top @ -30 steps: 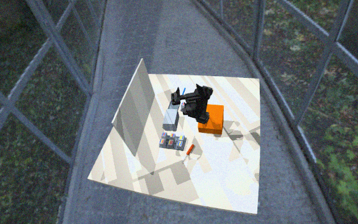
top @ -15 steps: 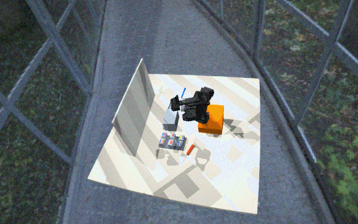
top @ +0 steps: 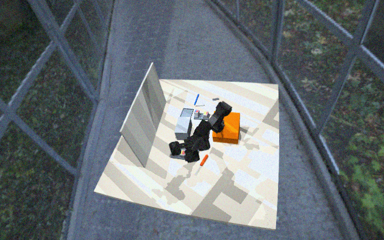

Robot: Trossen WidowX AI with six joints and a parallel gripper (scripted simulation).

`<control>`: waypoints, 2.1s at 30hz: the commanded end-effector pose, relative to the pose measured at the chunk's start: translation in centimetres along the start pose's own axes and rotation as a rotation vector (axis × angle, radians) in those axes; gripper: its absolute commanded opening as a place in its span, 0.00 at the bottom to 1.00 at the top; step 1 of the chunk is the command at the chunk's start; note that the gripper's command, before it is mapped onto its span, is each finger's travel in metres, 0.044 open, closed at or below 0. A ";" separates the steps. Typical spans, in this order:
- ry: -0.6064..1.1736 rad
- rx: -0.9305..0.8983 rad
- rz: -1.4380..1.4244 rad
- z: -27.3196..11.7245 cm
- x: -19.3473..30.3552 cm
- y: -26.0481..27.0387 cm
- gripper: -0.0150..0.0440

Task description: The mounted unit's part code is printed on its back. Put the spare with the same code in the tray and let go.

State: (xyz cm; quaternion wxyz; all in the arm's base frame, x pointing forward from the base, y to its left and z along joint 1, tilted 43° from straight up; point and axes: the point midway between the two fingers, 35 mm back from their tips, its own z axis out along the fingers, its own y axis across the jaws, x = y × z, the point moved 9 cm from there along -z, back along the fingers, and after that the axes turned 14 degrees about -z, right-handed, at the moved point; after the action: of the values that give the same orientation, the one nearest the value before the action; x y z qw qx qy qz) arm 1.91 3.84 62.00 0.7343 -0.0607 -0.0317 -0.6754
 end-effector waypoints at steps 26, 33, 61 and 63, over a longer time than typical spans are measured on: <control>-0.616 -0.958 0.308 -7.5 -11.9 22.9 1.00; -0.580 -1.309 0.436 -12.2 -10.9 28.5 1.00; 0.588 -2.417 0.900 -33.8 3.7 38.7 1.00; 0.724 -2.487 0.953 -35.6 4.7 38.9 1.00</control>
State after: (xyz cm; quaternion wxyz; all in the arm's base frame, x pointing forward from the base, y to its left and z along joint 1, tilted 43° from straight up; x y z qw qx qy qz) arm 39.44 -0.57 27.94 0.3637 -0.5433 0.7563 0.0240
